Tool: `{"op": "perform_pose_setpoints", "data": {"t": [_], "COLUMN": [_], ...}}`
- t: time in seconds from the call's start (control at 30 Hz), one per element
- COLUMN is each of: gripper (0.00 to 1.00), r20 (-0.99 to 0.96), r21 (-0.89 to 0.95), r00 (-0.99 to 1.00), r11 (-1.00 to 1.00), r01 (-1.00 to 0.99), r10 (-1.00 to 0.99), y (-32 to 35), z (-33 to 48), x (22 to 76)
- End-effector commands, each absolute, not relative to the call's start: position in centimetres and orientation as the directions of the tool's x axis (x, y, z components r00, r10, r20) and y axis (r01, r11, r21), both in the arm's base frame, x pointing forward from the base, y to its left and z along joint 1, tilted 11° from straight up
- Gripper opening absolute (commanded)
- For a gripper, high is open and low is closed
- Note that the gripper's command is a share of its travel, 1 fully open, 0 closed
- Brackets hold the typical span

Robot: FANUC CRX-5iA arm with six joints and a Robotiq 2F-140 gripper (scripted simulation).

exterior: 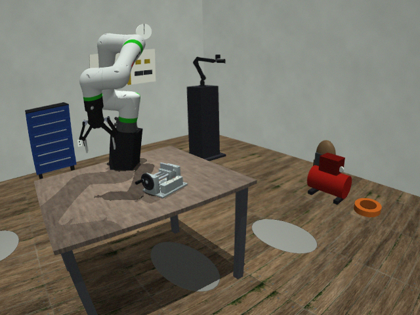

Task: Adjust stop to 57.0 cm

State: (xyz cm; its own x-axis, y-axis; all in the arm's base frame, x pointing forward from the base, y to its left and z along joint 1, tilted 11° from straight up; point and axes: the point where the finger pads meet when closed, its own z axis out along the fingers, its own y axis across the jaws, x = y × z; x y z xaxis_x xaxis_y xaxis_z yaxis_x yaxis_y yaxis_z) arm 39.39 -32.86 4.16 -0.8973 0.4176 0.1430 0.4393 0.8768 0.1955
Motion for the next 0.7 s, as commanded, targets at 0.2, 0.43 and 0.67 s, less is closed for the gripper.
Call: {"op": "perform_pose_setpoints", "data": {"t": [0.2, 0.43, 0.67], "gripper": [1.00, 1.00, 1.00], "r20": [0.143, 0.143, 0.105], "r21": [0.196, 0.196, 0.206], "r00": [-0.897, -0.897, -0.948], "r11": [0.877, 0.877, 0.926], "r01": [0.439, 0.439, 0.315], "r10": [0.418, 0.418, 0.300], "y": [-33.4, -33.4, -32.5], "z": [7.9, 8.2, 7.7], "x": [38.9, 38.9, 39.5]}}
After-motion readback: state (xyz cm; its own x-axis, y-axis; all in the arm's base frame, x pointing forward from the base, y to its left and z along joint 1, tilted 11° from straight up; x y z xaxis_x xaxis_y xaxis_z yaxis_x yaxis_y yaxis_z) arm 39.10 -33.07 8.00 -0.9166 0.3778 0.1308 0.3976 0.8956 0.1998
